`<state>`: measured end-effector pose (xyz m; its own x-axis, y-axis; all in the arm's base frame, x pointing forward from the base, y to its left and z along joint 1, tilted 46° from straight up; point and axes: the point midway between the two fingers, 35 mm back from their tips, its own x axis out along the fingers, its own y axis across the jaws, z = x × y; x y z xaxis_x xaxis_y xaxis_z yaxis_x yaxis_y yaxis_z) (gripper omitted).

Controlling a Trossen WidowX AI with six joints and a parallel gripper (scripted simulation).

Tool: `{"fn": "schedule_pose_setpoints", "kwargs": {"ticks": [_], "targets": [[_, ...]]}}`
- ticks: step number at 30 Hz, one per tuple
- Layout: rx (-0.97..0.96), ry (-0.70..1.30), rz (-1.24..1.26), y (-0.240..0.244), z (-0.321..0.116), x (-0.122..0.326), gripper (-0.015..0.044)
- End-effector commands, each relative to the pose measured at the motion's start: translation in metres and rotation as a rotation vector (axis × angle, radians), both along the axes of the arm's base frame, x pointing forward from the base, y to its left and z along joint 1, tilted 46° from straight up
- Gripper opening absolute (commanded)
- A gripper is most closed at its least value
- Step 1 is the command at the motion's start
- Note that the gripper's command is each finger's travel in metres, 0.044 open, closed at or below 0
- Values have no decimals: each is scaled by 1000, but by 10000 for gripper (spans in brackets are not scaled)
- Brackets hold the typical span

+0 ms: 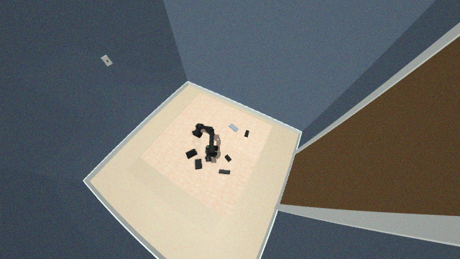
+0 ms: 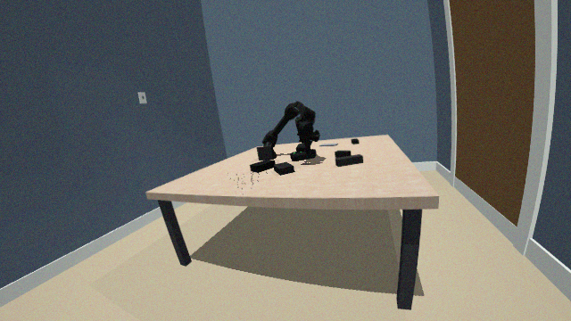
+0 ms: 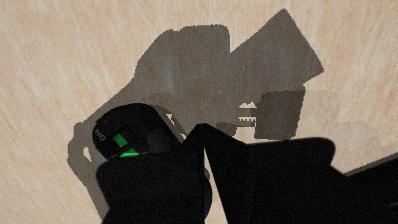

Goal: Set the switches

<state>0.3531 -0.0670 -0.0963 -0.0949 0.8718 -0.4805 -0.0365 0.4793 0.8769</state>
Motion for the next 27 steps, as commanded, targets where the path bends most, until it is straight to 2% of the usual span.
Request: {"fn": "schedule_pose_setpoints", "kwargs": {"ticks": [1,7,27], "targets": [[-8,5,-25,-38,-7,3,0],[-14,-1,-21,-39,-5,3,0],[-206,-217,109,-18,50,-31,0]]}}
